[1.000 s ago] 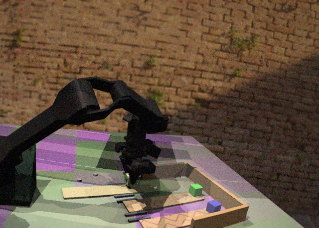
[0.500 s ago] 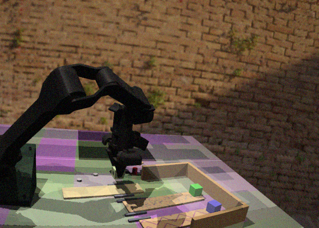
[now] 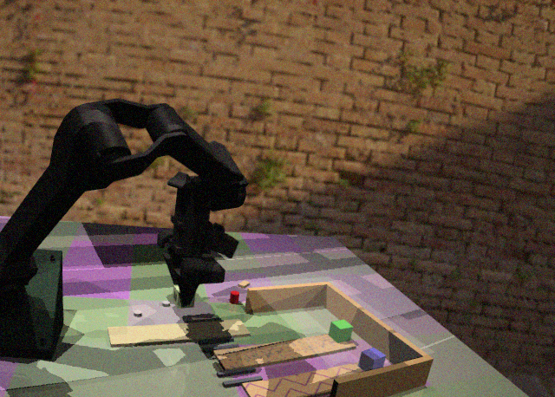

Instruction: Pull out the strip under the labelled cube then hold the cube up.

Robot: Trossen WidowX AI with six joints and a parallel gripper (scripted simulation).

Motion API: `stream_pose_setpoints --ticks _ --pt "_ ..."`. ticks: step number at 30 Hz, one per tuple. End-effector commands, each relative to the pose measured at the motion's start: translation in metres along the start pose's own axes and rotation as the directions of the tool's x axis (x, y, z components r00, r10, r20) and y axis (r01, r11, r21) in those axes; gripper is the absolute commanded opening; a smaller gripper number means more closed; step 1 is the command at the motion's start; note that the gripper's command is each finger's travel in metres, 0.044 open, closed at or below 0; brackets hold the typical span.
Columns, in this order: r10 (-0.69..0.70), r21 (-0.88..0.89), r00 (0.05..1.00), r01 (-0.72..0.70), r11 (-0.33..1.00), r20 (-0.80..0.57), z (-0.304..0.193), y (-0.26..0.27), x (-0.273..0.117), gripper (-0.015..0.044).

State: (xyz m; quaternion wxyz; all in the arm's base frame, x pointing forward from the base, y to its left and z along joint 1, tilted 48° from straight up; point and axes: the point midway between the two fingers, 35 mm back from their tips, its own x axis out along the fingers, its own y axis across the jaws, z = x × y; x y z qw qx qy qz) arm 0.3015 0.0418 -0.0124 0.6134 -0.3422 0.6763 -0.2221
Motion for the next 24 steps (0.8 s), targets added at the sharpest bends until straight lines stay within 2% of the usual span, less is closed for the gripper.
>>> stream_pose_setpoints --ticks 1,24 --pt "0.007 0.01 1.0 -0.007 1.0 0.012 0.0005 -0.0001 -0.0233 0.0" --pt "0.007 0.01 1.0 -0.007 1.0 0.012 0.0002 -0.0002 -0.0273 0.0"
